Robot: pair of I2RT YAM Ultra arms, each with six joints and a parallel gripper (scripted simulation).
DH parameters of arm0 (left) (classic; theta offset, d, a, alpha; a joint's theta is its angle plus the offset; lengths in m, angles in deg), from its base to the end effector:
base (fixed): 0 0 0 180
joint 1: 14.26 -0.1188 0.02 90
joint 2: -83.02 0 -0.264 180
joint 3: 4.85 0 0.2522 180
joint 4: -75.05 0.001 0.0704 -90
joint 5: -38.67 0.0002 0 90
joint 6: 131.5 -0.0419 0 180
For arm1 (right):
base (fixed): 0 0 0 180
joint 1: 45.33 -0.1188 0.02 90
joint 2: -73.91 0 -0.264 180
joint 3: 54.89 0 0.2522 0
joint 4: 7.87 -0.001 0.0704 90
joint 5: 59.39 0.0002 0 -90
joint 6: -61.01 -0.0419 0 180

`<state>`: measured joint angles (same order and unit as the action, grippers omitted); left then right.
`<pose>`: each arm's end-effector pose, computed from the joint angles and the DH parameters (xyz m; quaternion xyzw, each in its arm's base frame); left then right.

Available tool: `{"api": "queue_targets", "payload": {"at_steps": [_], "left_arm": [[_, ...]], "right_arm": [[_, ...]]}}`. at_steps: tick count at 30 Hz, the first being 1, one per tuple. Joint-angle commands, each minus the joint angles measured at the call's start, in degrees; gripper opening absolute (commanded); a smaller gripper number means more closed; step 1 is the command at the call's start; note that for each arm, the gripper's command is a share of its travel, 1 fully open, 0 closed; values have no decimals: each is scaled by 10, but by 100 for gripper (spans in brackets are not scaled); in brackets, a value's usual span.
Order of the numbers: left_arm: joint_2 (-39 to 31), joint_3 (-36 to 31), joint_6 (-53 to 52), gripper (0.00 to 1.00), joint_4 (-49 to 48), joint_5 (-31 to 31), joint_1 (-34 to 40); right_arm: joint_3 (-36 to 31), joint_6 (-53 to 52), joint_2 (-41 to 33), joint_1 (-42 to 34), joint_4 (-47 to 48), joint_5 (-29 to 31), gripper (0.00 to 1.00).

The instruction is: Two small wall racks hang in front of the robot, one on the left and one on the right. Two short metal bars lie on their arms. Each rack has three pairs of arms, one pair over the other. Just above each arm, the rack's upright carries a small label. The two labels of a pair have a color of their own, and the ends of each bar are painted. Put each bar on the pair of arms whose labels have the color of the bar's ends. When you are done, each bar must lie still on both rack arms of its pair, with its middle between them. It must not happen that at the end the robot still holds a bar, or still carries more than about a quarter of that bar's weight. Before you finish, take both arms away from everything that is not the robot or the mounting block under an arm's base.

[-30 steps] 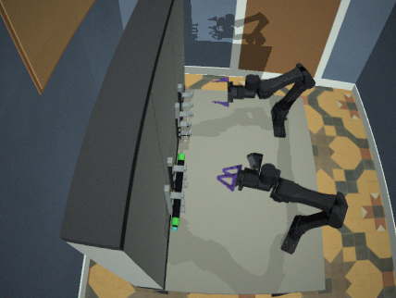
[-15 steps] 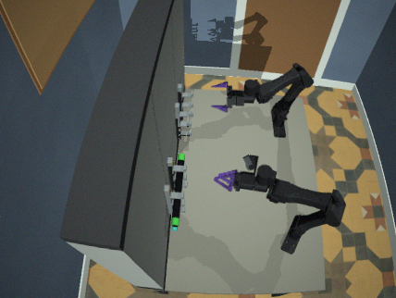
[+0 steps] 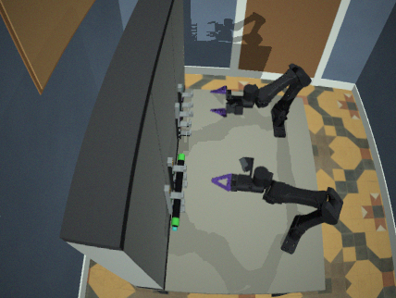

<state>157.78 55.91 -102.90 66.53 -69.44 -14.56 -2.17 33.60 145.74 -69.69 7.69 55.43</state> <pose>0.3049 0.0156 0.3018 0.2804 0.6832 0.4406 0.5104 0.2657 0.1021 0.2802 -0.3828 0.6177 -0.3670 0.5807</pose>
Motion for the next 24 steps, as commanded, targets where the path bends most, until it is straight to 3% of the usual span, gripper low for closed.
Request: {"api": "queue_targets", "payload": {"at_steps": [1, 24], "left_arm": [[14, -14, -40, 100, -34, -16, 1], [87, -45, -187, 100, -163, -52, -2]], "right_arm": [[-1, 38, 8, -12, 37, 15, 100], [-20, 181, 75, -53, 127, 57, 100]]}}
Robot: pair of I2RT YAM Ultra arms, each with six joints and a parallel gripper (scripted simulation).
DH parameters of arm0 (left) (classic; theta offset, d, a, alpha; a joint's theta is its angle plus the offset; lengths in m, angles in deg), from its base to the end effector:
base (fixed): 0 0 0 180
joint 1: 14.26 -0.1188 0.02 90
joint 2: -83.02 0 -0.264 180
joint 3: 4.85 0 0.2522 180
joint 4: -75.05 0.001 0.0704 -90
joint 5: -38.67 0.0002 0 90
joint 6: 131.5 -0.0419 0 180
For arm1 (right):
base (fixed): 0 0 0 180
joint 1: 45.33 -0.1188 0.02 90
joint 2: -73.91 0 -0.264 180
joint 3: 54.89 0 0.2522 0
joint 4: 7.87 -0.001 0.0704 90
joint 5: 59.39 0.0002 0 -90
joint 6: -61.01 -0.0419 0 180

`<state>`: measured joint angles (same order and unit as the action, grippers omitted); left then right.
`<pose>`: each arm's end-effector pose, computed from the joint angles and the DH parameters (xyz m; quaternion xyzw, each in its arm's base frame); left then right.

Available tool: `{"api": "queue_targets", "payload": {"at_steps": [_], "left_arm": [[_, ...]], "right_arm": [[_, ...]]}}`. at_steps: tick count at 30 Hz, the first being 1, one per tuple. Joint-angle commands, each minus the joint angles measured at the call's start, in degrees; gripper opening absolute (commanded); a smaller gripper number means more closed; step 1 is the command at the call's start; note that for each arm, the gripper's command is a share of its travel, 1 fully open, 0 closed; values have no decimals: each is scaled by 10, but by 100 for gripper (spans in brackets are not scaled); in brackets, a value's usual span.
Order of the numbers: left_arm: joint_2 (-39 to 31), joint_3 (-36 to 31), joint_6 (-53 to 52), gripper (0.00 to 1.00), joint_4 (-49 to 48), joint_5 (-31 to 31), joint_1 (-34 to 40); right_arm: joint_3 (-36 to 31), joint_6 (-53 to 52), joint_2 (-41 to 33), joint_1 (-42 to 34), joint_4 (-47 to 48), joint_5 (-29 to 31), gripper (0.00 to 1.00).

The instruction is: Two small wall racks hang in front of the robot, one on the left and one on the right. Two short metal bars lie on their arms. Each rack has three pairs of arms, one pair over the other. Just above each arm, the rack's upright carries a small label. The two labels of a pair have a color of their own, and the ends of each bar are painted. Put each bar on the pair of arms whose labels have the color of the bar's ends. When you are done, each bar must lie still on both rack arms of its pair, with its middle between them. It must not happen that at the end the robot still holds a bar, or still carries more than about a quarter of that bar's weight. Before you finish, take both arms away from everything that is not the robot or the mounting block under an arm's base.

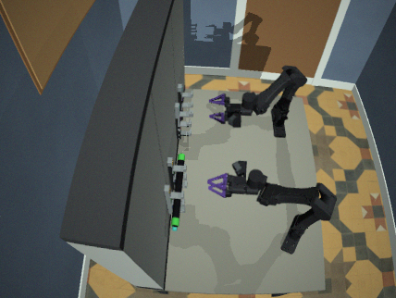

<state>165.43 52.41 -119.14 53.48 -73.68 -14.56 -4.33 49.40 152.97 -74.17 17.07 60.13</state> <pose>0.3223 0.0186 0.2663 0.3432 0.6412 0.5323 0.4334 0.2707 0.1266 0.2508 -0.4638 0.5585 -0.4461 0.5235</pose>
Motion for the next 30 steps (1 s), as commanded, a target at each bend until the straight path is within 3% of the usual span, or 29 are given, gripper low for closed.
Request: {"api": "queue_targets", "payload": {"at_steps": [1, 13, 30], "left_arm": [[14, -12, -32, 100, -39, -11, -3], [68, -25, -121, 100, -124, -25, -8], [91, -46, -123, 100, -172, 18, -52]], "right_arm": [[1, 30, 7, -11, 37, 12, 100], [-4, 113, 55, -34, 90, 35, 100], [-5, 116, 57, -34, 97, 35, 100]]}}
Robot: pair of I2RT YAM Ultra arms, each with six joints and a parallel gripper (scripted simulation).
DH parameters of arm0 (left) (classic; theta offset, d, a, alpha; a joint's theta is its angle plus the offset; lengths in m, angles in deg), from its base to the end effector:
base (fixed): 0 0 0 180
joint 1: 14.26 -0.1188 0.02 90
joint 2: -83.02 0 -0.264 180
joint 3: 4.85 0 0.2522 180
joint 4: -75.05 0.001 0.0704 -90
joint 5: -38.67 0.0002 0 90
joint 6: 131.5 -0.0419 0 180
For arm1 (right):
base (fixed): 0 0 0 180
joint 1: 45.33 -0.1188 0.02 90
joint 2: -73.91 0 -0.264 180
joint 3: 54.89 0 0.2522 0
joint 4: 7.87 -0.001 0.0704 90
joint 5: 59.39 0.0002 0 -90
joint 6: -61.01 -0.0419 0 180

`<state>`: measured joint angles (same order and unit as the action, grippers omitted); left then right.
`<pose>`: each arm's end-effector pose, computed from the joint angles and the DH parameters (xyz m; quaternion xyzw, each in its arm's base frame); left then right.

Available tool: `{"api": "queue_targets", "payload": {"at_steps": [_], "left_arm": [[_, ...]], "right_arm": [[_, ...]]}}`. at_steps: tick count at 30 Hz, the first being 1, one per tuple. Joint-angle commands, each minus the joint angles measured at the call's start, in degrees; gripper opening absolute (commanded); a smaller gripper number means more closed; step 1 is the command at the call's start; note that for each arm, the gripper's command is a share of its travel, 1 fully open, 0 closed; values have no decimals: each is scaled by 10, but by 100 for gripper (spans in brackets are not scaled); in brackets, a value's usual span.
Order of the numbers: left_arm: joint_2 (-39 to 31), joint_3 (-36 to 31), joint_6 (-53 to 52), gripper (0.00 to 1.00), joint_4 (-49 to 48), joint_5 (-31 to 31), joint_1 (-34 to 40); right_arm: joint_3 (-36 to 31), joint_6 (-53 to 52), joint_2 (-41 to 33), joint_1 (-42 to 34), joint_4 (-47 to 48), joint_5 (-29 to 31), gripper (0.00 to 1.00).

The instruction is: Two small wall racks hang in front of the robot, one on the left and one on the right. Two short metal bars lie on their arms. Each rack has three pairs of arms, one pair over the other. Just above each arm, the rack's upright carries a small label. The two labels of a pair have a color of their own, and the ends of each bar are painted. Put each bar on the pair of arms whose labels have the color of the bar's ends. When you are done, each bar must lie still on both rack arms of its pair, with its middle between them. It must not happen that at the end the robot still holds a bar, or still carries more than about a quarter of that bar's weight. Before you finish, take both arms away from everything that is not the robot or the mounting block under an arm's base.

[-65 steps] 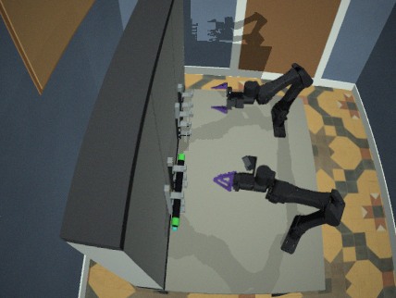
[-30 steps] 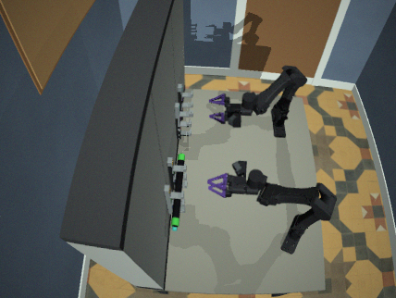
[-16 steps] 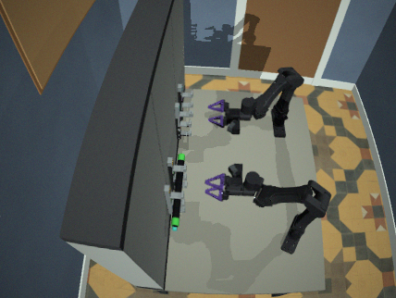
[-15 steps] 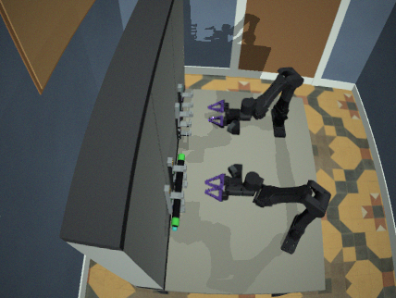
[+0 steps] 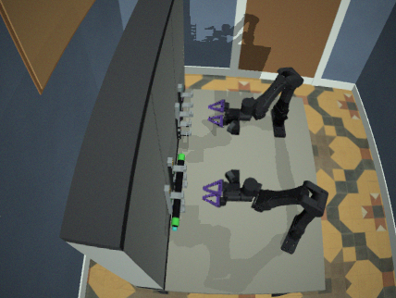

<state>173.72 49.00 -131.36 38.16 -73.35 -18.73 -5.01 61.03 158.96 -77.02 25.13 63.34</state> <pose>0.3320 0.0427 0.2314 0.3712 0.6016 0.6009 0.3731 0.2743 0.1439 0.2323 -0.5085 0.5073 -0.5015 0.4822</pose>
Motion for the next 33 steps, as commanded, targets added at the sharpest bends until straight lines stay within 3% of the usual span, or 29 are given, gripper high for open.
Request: {"api": "queue_targets", "payload": {"at_steps": [1, 33], "left_arm": [[8, -12, -1, 100, -19, 15, -10], [74, -38, -1, 100, -111, 101, -96]], "right_arm": [[2, 0, -3, -5, 17, 3, 100], [2, 0, -3, -5, 17, 3, 100]]}}
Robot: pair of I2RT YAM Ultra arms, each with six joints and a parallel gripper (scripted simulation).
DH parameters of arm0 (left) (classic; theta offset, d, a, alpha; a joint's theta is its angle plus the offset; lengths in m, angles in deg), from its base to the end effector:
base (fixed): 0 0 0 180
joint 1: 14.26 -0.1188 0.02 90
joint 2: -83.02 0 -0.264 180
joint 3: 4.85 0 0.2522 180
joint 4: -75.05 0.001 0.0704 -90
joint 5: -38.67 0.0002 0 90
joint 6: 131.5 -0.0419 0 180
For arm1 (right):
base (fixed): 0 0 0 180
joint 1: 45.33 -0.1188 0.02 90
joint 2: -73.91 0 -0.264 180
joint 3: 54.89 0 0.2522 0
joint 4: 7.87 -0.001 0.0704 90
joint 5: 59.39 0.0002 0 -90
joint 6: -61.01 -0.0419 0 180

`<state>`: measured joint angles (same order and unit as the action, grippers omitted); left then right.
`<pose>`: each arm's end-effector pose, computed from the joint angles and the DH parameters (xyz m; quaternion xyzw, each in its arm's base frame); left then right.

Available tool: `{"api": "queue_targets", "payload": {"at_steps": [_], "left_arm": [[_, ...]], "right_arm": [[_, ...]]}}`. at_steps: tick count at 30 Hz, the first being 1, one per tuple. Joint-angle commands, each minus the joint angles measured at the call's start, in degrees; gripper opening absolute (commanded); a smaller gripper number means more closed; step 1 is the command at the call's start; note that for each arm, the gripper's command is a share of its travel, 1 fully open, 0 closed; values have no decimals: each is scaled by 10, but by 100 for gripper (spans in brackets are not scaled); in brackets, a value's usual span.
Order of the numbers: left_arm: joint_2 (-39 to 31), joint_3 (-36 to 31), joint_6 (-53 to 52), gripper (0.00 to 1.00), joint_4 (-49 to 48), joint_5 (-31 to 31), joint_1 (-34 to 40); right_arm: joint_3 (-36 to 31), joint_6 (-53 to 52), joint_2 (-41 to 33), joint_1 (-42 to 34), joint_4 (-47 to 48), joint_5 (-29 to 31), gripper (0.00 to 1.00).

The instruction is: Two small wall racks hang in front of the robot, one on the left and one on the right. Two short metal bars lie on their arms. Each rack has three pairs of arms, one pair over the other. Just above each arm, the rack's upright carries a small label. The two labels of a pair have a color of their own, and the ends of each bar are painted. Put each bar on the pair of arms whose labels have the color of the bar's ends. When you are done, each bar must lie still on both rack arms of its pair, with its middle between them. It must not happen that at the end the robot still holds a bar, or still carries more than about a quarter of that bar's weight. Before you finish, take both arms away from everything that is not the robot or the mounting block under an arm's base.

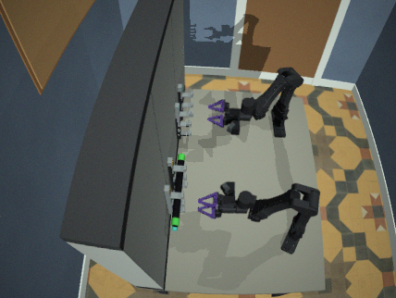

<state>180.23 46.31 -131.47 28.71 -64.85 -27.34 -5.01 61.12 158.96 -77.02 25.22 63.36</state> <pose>0.3281 0.0873 0.1995 0.3701 0.6004 0.6028 0.3730 0.2743 0.1439 0.2325 -0.5083 0.5069 -0.5021 0.4823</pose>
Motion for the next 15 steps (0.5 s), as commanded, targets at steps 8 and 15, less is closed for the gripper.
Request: {"api": "queue_targets", "payload": {"at_steps": [8, 15], "left_arm": [[25, -13, 0, 100, -34, 33, -27], [45, -14, 0, 100, -55, 54, -48]], "right_arm": [[2, -1, -3, -5, 16, 2, 100], [2, -1, -3, -5, 16, 2, 100]]}}
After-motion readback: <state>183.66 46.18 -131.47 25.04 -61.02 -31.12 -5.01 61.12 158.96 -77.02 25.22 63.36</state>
